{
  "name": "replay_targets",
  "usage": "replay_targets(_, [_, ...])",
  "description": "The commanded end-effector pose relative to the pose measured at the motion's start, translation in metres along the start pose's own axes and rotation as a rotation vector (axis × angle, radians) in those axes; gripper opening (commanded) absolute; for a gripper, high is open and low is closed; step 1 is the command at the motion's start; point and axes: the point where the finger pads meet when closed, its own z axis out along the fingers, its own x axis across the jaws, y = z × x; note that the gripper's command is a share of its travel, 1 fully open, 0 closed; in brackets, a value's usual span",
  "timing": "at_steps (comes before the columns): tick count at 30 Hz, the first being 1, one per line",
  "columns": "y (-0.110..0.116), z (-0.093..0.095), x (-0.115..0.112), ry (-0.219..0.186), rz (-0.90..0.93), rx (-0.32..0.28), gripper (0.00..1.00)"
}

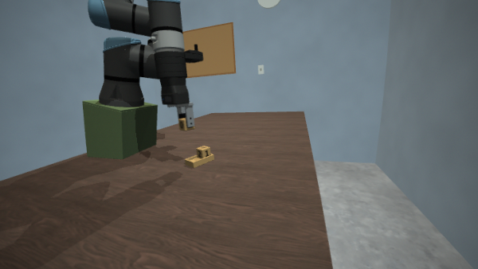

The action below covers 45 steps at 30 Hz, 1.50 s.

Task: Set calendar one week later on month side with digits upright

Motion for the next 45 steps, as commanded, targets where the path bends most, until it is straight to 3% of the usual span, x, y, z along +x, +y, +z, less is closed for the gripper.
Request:
replay_targets(1, [-0.012,-0.002,-0.001,0.002,0.001,0.000,0.60])
replay_targets(21, [-0.012,0.002,-0.001,0.000,0.001,-0.001,0.60])
replay_targets(45, [-0.013,0.052,0.000,0.000,0.001,-0.001,0.60])
